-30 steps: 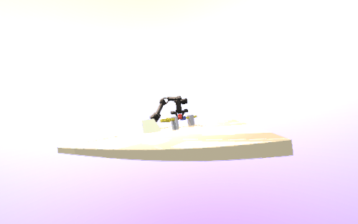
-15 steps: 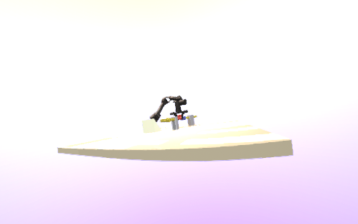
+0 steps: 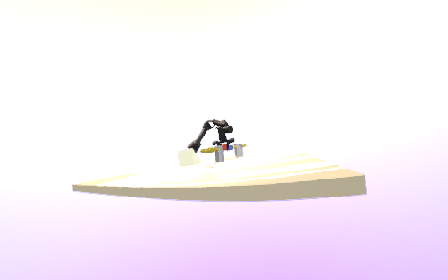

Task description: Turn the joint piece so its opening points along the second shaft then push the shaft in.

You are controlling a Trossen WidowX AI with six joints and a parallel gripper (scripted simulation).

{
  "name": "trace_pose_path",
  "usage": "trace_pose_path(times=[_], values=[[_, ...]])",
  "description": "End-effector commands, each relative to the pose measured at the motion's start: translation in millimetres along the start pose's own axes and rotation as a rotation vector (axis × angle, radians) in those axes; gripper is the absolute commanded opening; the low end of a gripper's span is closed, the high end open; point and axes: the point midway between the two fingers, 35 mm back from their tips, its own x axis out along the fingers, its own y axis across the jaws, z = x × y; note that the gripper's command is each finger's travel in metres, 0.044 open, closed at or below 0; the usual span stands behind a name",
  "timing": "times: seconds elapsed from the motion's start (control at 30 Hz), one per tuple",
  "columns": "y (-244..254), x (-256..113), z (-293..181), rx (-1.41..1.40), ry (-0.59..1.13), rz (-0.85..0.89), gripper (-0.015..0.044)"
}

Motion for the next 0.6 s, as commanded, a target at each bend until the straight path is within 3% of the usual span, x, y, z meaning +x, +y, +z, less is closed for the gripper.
trace_pose_path(times=[0.0,0.57], values=[[0.2,0.5,-0.2,0.005,-0.012,-0.001,0.0],[0.1,0.4,-0.2,0.002,-0.009,-0.001,0.0]])
